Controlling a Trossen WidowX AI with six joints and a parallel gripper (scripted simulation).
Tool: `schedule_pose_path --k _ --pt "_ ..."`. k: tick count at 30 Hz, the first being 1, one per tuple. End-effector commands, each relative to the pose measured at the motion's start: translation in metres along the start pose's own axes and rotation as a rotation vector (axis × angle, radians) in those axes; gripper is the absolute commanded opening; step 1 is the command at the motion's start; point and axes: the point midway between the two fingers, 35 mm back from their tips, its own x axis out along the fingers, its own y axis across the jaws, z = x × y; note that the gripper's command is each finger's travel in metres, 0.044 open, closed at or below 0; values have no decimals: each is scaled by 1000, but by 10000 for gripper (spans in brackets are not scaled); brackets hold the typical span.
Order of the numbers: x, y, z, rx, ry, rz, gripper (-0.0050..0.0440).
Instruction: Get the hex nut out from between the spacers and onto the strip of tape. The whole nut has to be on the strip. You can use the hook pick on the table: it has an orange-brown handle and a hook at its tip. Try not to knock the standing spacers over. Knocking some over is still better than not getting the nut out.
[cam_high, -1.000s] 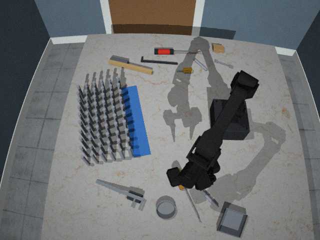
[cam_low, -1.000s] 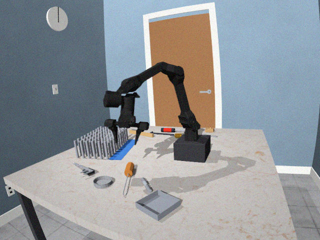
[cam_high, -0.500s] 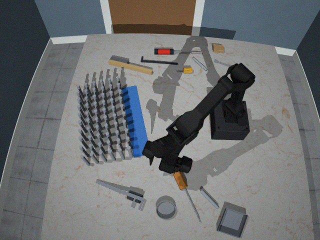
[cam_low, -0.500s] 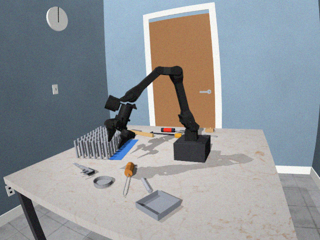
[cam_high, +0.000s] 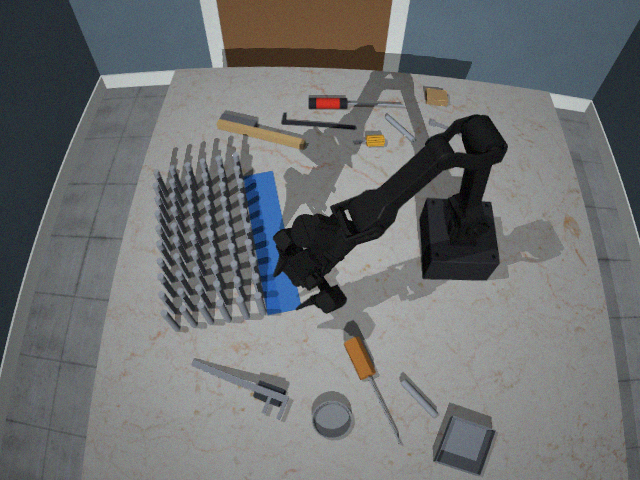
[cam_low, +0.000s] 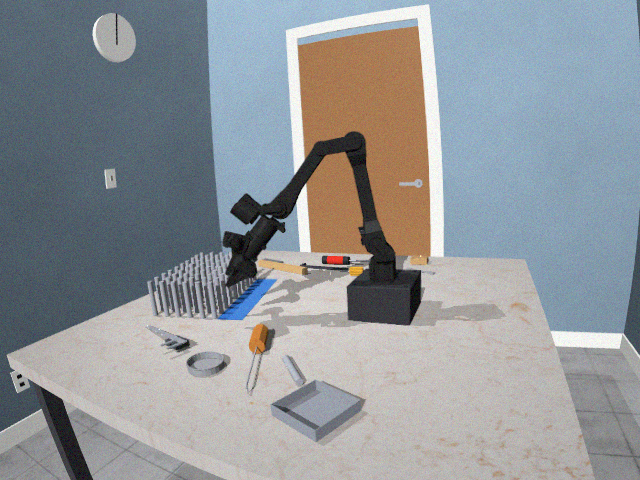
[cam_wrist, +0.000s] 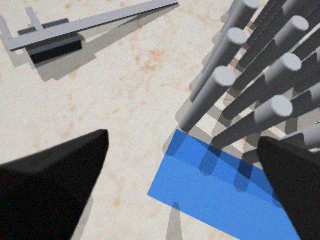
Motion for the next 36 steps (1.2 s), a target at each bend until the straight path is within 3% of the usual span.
schedule_pose_path --k 1,5,6,7,12,20,36 --pt "-10 -28 3 126 -118 -62 400" --pt "-14 -43 -3 194 -154 -93 400" --pt "-15 -53 -1 223 -205 -117 400" --pt "-22 -65 -15 303 -211 -142 400" --pt "-37 -97 -34 457 -310 -215 400" --pt "-70 -133 -53 621 -488 -312 400" --pt "-72 -137 -52 627 -502 -322 400"
